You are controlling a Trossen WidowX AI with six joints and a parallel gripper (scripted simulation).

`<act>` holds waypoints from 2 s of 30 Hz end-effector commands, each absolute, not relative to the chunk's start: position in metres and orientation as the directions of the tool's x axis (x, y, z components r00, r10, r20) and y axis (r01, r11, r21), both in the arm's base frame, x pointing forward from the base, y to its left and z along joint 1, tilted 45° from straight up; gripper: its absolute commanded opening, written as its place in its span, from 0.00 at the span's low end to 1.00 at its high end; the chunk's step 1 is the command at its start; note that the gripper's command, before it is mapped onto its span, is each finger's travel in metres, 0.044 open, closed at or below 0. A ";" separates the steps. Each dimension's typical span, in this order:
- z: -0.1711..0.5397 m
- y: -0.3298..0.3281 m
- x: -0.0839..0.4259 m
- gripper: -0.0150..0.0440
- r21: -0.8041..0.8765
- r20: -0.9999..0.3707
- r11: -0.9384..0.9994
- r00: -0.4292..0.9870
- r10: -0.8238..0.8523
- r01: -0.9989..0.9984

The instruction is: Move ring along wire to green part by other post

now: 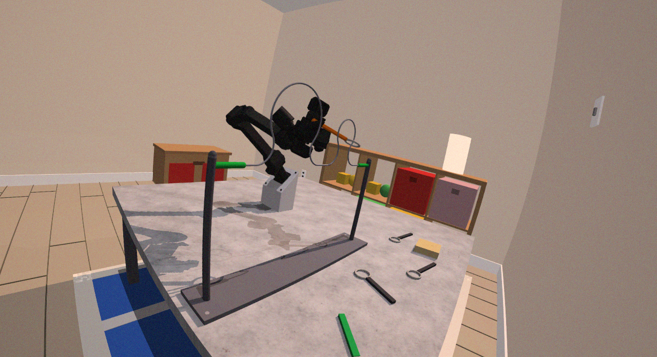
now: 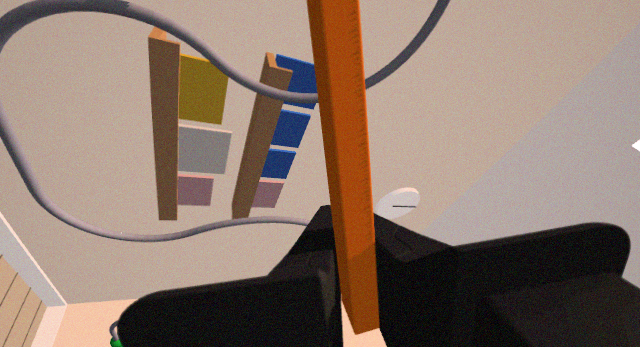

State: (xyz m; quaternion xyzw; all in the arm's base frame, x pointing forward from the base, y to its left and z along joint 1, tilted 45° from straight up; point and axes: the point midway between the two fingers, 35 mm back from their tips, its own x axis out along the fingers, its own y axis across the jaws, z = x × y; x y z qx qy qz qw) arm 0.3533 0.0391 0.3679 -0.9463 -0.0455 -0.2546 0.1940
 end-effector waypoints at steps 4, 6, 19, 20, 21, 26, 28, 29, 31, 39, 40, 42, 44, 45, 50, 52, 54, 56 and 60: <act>0.368 0.035 0.353 0.00 -0.313 0.505 -0.931 0.863 0.005 0.189; 0.367 0.032 0.353 0.00 -0.323 0.505 -0.927 0.863 0.000 0.189; 0.354 0.004 0.355 0.00 -0.477 0.488 -0.859 0.869 -0.083 0.186; 0.352 0.002 0.356 0.00 -0.495 0.485 -0.849 0.870 -0.092 0.186; 0.350 -0.001 0.356 0.00 -0.513 0.481 -0.838 0.870 -0.103 0.185; 0.339 -0.015 0.357 0.00 -0.606 0.460 -0.774 0.874 -0.154 0.182; 0.335 -0.020 0.357 0.00 -0.643 0.449 -0.745 0.876 -0.175 0.180; 0.332 -0.022 0.358 0.00 -0.660 0.443 -0.729 0.877 -0.186 0.180; 0.327 -0.027 0.358 0.00 -0.696 0.431 -0.696 0.879 -0.206 0.178; 0.303 -0.045 0.360 0.00 -0.821 0.369 -0.545 0.885 -0.283 0.168; 0.300 -0.046 0.360 0.00 -0.835 0.360 -0.525 0.886 -0.292 0.167; 0.293 -0.050 0.360 0.00 -0.860 0.343 -0.483 0.887 -0.308 0.164; 0.288 -0.052 0.361 0.00 -0.878 0.328 -0.450 0.889 -0.321 0.162; 0.285 -0.053 0.361 0.00 -0.887 0.320 -0.432 0.889 -0.326 0.161; 0.271 -0.062 0.369 0.00 -0.933 0.259 -0.322 0.918 -0.301 0.158; 0.263 -0.065 0.371 0.00 -0.950 0.236 -0.272 0.925 -0.298 0.155; 0.256 -0.066 0.372 0.00 -0.962 0.217 -0.226 0.927 -0.305 0.151; 0.249 -0.068 0.372 0.00 -0.973 0.198 -0.178 0.928 -0.314 0.147; 0.237 -0.069 0.372 0.00 -0.985 0.168 -0.103 0.930 -0.327 0.141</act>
